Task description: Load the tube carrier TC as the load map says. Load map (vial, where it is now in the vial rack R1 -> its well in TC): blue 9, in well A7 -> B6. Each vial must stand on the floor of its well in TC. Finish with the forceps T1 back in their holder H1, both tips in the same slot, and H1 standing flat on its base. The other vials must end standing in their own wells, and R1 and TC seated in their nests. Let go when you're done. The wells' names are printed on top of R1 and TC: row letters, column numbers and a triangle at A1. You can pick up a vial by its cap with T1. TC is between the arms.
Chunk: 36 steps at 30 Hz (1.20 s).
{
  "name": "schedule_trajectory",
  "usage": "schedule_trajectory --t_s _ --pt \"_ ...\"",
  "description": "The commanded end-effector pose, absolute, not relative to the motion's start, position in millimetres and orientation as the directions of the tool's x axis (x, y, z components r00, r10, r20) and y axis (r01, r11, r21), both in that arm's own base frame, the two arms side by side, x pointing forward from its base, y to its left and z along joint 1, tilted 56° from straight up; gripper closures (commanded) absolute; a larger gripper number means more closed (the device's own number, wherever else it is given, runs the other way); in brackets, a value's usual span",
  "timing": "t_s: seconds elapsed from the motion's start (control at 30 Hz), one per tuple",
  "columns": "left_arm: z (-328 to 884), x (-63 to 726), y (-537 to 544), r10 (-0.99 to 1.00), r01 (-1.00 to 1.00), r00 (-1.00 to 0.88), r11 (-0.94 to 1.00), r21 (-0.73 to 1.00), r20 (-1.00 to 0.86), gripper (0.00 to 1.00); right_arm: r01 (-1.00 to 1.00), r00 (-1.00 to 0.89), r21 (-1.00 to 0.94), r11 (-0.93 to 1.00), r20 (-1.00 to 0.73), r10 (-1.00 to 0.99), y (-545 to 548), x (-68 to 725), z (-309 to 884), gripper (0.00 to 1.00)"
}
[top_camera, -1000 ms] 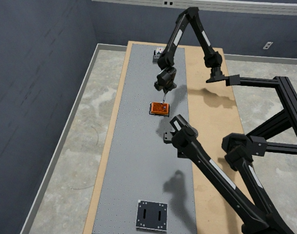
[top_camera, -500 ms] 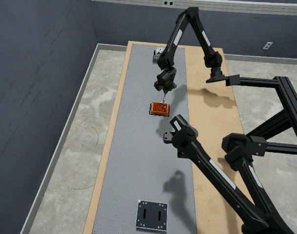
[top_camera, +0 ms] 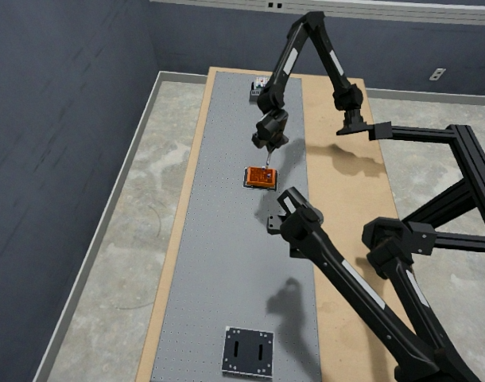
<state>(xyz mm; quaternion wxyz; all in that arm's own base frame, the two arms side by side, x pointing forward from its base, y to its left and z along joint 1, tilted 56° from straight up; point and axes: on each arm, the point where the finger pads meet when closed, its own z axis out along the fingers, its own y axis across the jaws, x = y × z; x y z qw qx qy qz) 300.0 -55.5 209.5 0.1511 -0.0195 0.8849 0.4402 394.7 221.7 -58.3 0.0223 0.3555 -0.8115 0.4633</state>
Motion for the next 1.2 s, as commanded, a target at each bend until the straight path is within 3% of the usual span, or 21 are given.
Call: schedule_trajectory --t_s 0.0,1.17 --pt "216.0 303.7 -58.7 0.094 -0.181 -0.950 0.616 0.767 -0.299 0.00 -0.582 -0.763 -0.743 0.331 0.359 -0.538 214.6 399.0 -52.4 0.91" --pt "216.0 303.7 -58.7 0.094 -0.181 -0.950 0.616 0.767 -0.299 0.00 -0.583 -0.762 -0.743 0.330 0.359 -0.539 212.5 400.7 -54.6 0.91"
